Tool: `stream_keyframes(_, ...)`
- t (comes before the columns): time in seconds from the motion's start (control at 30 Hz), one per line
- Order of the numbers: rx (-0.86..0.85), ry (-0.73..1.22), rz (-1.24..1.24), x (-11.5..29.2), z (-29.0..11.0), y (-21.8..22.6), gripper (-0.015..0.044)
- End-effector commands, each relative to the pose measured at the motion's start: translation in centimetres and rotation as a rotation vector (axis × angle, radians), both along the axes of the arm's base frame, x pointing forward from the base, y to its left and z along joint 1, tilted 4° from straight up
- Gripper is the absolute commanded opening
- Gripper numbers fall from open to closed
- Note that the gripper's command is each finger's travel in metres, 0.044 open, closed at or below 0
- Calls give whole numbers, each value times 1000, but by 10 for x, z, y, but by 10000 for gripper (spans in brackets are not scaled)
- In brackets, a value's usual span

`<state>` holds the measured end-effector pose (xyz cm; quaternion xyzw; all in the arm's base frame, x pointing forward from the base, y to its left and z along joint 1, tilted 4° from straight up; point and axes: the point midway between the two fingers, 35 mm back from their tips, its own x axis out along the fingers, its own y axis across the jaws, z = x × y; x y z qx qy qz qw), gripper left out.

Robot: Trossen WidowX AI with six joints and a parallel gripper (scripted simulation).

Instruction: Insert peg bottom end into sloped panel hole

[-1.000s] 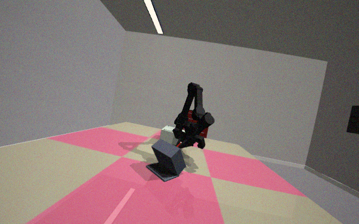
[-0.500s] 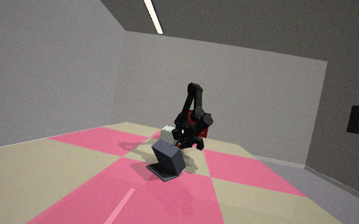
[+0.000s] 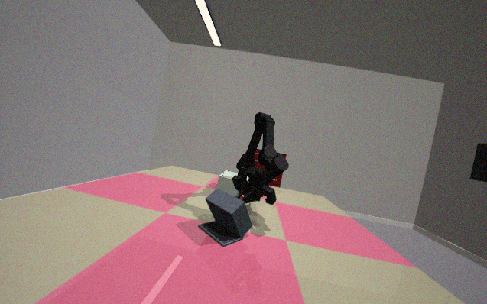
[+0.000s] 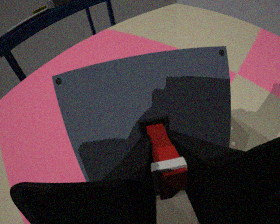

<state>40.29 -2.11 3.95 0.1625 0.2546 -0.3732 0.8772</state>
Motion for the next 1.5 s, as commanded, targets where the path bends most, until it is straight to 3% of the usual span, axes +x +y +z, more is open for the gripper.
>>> stream_keyframes(0.0, 0, 0, 0, 0, 0, 0, 0)
stream_keyframes(0.03, 0, 0, 0, 0, 0, 0, 0)
stream_keyframes(0.6, 1, 1, 0, -2, 3, 3, 440)
stream_keyframes(1.47, 9, 13, 5, -28, 30, 37, 440)
